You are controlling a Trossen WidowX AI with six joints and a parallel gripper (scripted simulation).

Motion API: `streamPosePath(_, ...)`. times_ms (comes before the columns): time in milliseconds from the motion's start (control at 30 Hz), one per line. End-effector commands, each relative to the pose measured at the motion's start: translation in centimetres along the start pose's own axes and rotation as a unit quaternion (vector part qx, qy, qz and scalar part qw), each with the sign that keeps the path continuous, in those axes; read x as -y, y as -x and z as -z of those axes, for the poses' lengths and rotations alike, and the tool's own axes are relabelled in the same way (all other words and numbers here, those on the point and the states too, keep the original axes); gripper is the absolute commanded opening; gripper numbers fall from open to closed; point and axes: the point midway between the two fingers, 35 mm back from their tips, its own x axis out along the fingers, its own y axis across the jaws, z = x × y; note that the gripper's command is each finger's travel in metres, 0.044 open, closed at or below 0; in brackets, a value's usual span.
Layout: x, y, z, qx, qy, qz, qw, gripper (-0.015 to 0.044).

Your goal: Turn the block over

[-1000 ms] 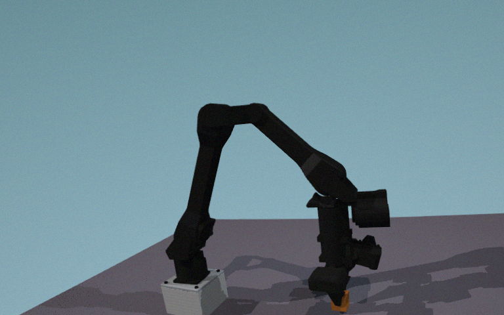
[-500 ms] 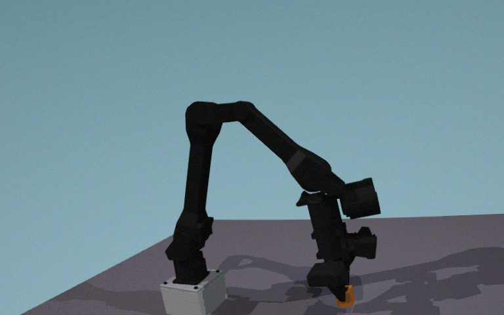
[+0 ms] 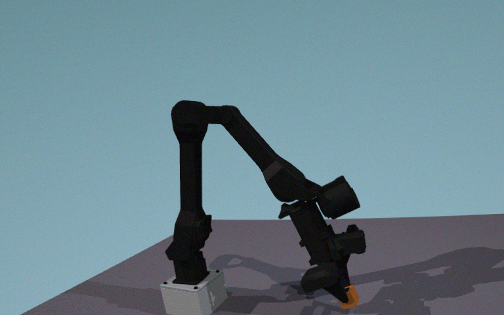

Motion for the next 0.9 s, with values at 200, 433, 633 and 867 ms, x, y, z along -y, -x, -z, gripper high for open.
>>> streamPosePath(200,0.1,0.5,0.3,0.074,-0.005,0.001,0.997,0.0000)
streamPosePath(433,0.0,-0.5,0.2,0.098,-0.004,0.002,0.995,0.0000)
streamPosePath(633,-0.1,-1.9,0.1,0.138,-0.002,0.002,0.990,0.0000)
streamPosePath(867,-0.1,-2.9,0.2,0.185,0.000,0.003,0.983,0.0000)
